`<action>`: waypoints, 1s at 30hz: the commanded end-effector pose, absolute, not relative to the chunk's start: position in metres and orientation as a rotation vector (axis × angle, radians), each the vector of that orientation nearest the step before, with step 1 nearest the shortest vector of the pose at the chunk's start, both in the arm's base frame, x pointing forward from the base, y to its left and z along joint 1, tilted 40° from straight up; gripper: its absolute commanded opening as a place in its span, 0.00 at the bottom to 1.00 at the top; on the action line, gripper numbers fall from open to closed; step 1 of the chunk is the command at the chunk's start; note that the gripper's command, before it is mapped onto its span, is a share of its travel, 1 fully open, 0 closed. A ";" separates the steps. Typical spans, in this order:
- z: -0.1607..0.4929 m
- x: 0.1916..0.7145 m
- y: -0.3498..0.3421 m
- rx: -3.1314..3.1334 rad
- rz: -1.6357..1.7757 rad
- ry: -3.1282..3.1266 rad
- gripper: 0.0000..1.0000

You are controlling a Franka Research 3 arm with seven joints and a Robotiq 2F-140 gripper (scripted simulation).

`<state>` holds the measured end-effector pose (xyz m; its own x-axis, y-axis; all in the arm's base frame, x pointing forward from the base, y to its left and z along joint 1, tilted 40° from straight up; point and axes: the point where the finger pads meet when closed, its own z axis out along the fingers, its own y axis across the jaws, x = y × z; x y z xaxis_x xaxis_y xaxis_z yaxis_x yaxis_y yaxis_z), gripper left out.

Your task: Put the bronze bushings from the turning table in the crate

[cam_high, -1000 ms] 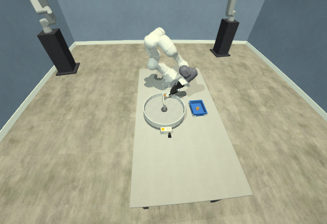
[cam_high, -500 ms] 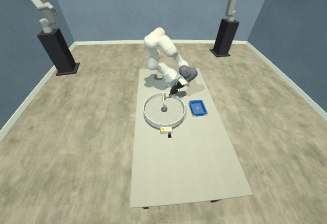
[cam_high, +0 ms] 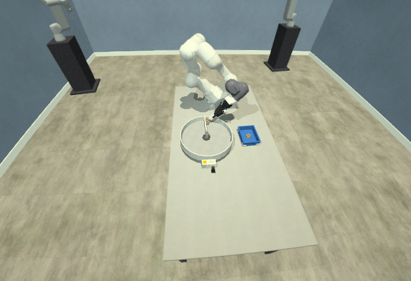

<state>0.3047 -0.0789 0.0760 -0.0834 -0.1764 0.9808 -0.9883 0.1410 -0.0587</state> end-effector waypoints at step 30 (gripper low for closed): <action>0.128 0.307 -0.038 1.199 1.061 -1.442 0.00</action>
<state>0.3081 -0.0396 0.1267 -0.0820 -0.1669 0.9826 -0.9880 0.1432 -0.0581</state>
